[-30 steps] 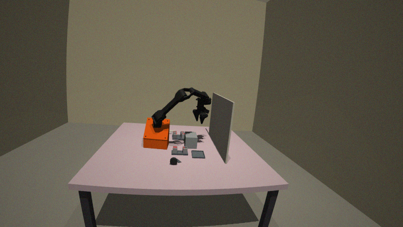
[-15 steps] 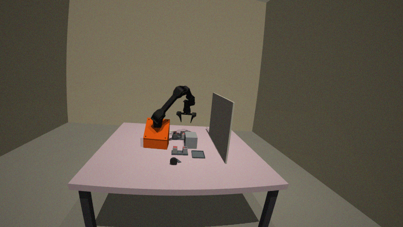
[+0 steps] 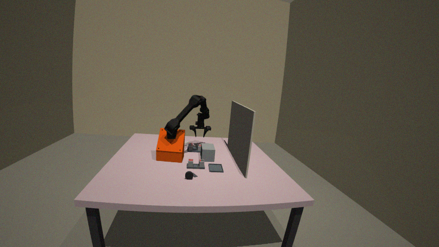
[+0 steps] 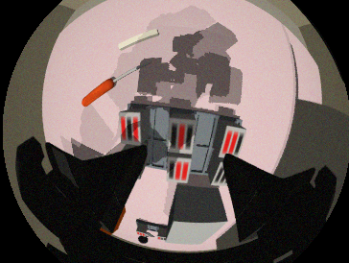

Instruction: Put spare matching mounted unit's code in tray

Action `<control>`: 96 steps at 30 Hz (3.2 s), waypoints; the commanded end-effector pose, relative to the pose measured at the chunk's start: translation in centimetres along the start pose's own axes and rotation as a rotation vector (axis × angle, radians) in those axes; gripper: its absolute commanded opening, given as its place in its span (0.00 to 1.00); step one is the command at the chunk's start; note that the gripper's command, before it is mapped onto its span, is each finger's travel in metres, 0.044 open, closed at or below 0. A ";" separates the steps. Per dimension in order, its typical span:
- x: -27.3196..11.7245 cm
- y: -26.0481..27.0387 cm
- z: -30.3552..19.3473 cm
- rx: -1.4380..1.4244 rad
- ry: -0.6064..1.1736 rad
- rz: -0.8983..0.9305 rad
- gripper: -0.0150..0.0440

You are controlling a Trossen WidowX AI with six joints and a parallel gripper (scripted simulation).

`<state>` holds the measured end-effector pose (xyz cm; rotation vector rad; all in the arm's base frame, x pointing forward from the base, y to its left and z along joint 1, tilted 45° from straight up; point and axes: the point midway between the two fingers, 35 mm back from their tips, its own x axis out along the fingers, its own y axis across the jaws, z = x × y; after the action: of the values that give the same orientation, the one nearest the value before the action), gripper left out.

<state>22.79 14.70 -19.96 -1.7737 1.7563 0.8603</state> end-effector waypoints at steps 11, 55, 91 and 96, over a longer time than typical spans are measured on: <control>1.7 0.4 -0.3 -0.013 0.012 0.006 0.76; 9.0 0.5 -0.7 -0.012 0.015 0.006 0.76; 9.5 0.5 -0.7 -0.007 0.013 0.008 0.25; 6.4 0.3 -0.5 -0.009 0.011 0.007 0.25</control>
<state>22.12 8.13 -25.72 -1.7840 1.7779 0.8545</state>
